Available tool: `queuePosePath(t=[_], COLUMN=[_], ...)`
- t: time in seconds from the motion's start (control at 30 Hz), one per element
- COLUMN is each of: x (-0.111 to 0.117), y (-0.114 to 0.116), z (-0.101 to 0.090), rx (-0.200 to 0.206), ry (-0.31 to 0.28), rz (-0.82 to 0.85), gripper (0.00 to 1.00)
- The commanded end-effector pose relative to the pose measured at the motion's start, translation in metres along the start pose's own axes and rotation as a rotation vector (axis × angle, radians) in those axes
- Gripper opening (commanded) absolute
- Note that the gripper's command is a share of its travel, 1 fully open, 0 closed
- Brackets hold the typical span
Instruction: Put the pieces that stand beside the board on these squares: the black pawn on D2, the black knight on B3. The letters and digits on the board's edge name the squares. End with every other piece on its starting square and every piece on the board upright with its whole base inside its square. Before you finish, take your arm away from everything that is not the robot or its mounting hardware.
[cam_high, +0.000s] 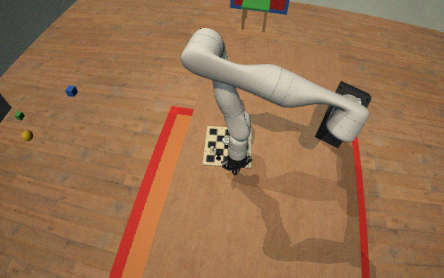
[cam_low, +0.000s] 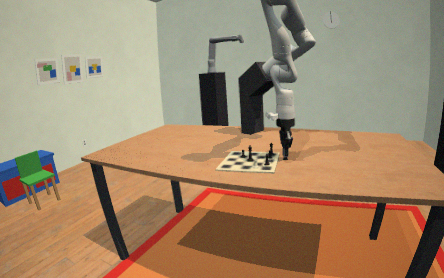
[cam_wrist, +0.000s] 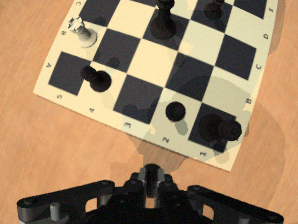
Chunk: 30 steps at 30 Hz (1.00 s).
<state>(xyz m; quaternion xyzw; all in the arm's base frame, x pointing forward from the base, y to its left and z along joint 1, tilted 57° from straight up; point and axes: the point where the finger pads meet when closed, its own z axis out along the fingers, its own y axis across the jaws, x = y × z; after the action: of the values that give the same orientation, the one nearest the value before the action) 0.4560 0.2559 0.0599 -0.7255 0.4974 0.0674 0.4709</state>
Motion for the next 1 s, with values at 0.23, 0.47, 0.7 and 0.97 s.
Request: queuePosePath(t=[0.23,0.47,0.7,0.97], x=[0.0,0.0,0.0,0.0], y=[0.0,0.0,0.0,0.0], z=[-0.012,-0.036,-0.074,-0.098], rx=[0.001,0.001,0.001,0.001], ry=[0.001,0.001,0.001,0.001], rz=[0.0,0.0,0.0,0.0], gripper=[0.0,0.0,0.0,0.0])
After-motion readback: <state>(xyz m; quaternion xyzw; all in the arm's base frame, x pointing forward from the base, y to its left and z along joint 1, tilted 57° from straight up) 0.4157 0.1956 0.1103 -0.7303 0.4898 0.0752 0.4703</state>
